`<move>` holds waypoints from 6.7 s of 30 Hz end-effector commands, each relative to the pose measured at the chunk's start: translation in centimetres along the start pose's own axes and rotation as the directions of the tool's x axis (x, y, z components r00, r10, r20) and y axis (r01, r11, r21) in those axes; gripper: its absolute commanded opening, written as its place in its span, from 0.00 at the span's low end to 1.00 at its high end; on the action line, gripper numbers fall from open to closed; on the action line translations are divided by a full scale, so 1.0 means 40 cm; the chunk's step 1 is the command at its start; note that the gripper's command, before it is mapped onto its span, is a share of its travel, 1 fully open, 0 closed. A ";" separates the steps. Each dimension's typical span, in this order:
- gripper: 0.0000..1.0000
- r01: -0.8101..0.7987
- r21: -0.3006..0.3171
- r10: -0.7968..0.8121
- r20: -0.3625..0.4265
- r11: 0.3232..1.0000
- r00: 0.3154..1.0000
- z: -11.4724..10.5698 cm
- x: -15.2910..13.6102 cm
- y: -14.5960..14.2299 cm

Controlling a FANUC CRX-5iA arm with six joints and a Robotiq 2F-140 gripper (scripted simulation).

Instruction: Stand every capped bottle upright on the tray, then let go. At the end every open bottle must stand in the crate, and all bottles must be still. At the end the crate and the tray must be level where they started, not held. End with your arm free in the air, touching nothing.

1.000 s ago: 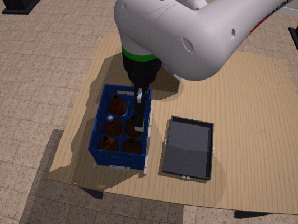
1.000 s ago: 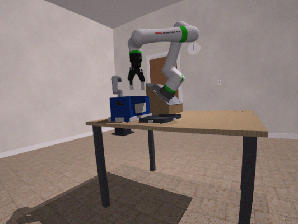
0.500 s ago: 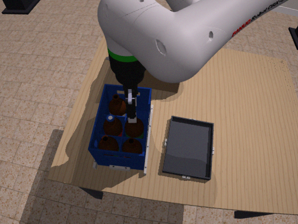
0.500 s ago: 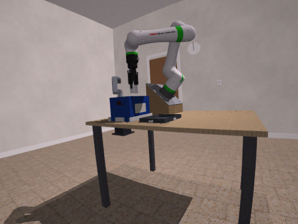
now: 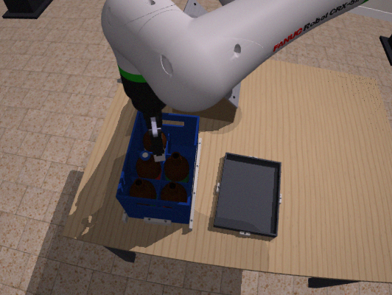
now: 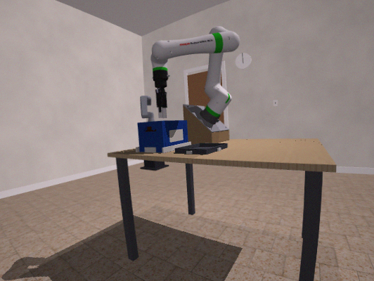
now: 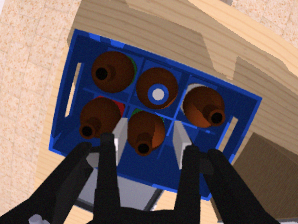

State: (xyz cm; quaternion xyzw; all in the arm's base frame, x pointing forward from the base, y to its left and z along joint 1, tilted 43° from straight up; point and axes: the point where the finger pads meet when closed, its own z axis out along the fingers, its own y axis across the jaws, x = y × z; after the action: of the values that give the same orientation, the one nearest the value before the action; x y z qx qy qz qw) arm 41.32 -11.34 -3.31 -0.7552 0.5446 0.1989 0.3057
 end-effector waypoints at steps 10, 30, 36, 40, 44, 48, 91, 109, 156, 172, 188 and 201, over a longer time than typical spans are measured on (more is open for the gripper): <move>0.38 0.125 0.000 -0.125 0.000 0.992 0.992 0.004 0.064 0.015; 0.38 0.344 0.001 -0.344 0.000 0.939 0.939 0.006 0.099 0.025; 0.38 0.415 0.001 -0.415 0.000 0.910 0.910 0.005 0.099 0.026; 0.38 0.449 0.001 -0.449 0.001 0.893 0.893 0.005 0.099 0.027; 0.38 0.467 0.001 -0.467 0.001 0.884 0.884 0.005 0.099 0.027; 0.38 0.481 0.002 -0.481 0.001 0.877 0.877 0.004 0.098 0.028; 0.38 0.481 0.002 -0.481 0.001 0.877 0.877 0.123 0.098 0.029; 0.38 0.481 0.002 -0.481 0.001 0.877 0.877 0.162 0.098 0.029; 0.00 0.481 0.002 -0.481 0.001 0.877 0.877 0.162 0.098 0.029; 0.00 0.481 0.001 -0.481 0.001 0.877 0.877 0.162 0.098 0.029; 0.00 0.481 0.002 -0.481 0.001 0.877 0.877 0.070 0.098 0.029; 0.00 0.481 0.001 -0.481 0.001 0.877 0.877 -0.020 0.098 0.029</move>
State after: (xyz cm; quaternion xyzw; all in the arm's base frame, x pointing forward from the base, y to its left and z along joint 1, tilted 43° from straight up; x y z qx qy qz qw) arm 41.48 -14.51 -5.88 -0.8665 0.3401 0.1170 0.3462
